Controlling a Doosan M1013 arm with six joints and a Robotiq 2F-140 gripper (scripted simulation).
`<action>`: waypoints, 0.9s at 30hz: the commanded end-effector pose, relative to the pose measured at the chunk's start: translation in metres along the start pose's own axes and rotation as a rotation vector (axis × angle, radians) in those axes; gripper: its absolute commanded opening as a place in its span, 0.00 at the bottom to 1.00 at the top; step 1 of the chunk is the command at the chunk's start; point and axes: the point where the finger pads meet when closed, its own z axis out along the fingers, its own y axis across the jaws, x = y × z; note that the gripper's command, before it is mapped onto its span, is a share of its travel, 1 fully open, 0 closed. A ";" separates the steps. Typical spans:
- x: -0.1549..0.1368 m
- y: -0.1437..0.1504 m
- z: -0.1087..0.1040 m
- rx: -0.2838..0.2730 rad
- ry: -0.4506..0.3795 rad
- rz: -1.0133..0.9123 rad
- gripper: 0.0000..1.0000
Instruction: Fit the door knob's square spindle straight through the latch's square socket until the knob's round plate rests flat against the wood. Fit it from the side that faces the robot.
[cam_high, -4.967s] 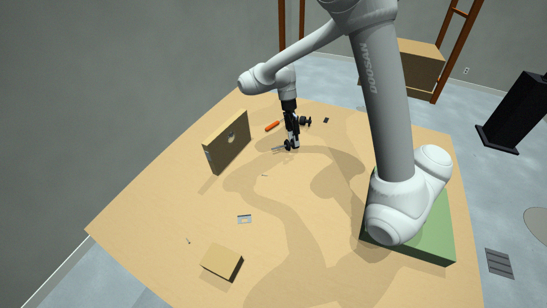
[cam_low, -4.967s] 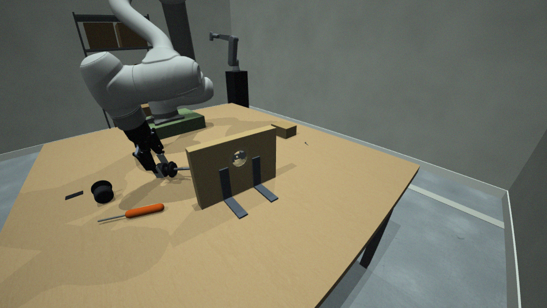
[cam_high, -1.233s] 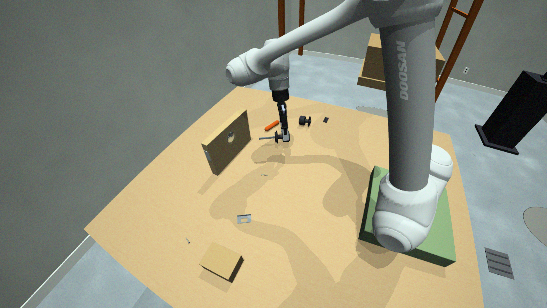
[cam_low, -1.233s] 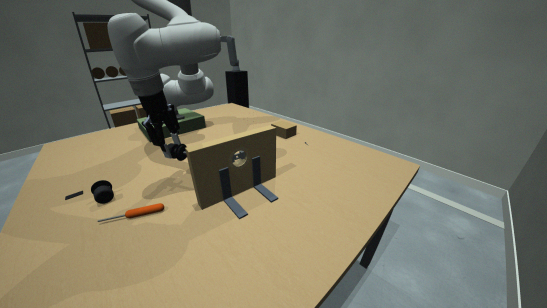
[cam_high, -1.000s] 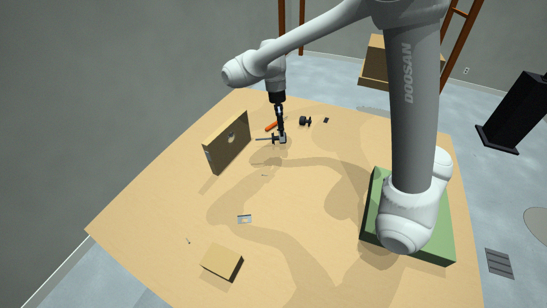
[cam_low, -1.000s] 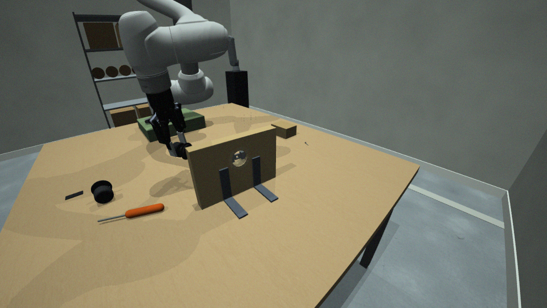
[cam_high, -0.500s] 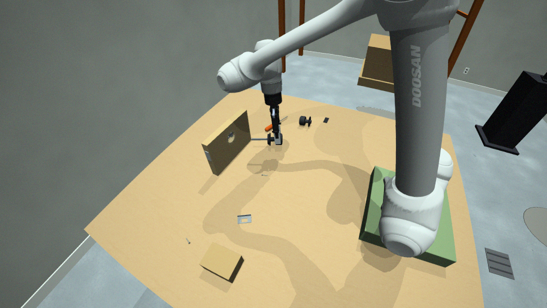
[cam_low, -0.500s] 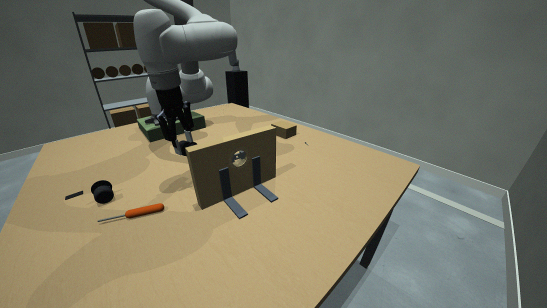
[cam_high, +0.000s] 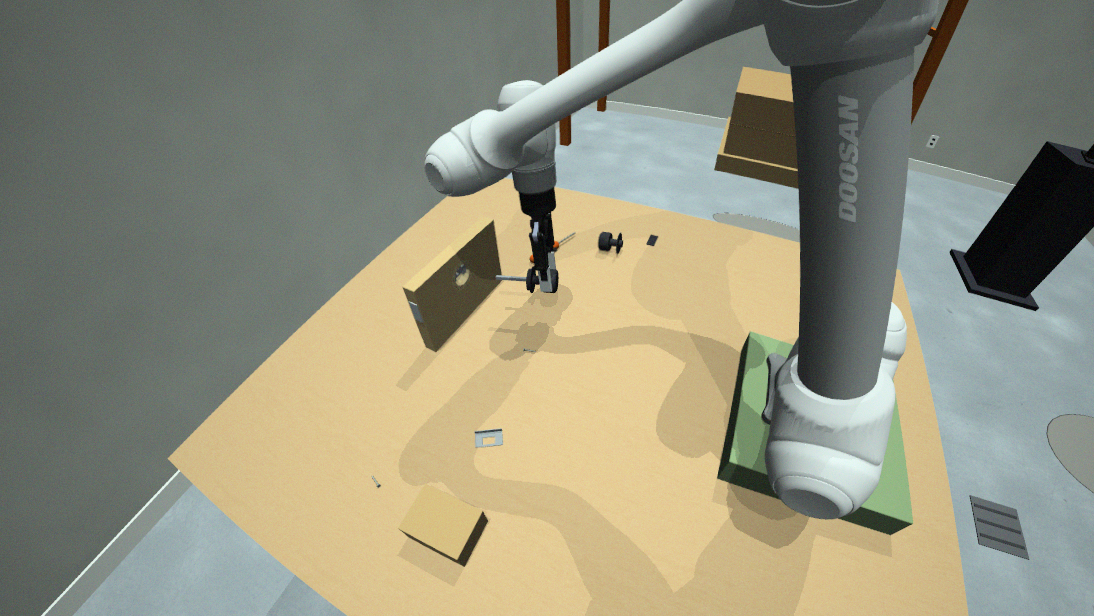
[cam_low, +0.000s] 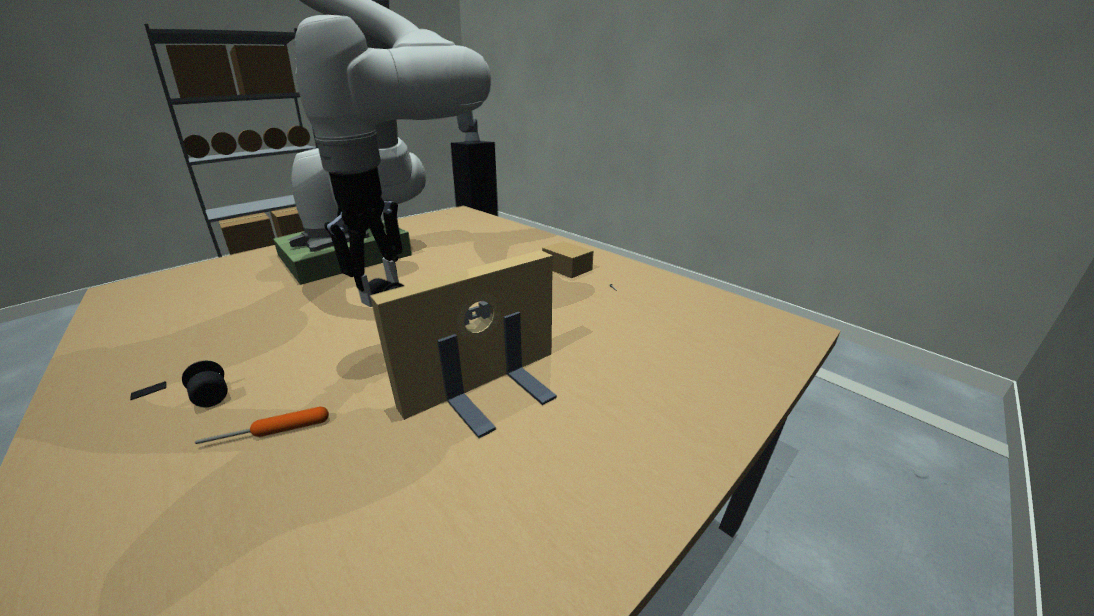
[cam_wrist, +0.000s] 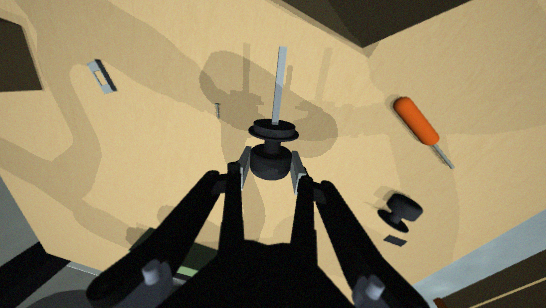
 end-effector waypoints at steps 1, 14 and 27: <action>0.010 -0.010 -0.003 -0.002 0.000 0.002 0.42; 0.022 -0.024 -0.006 -0.048 0.007 0.118 0.42; 0.034 -0.036 -0.008 -0.087 0.012 0.218 0.42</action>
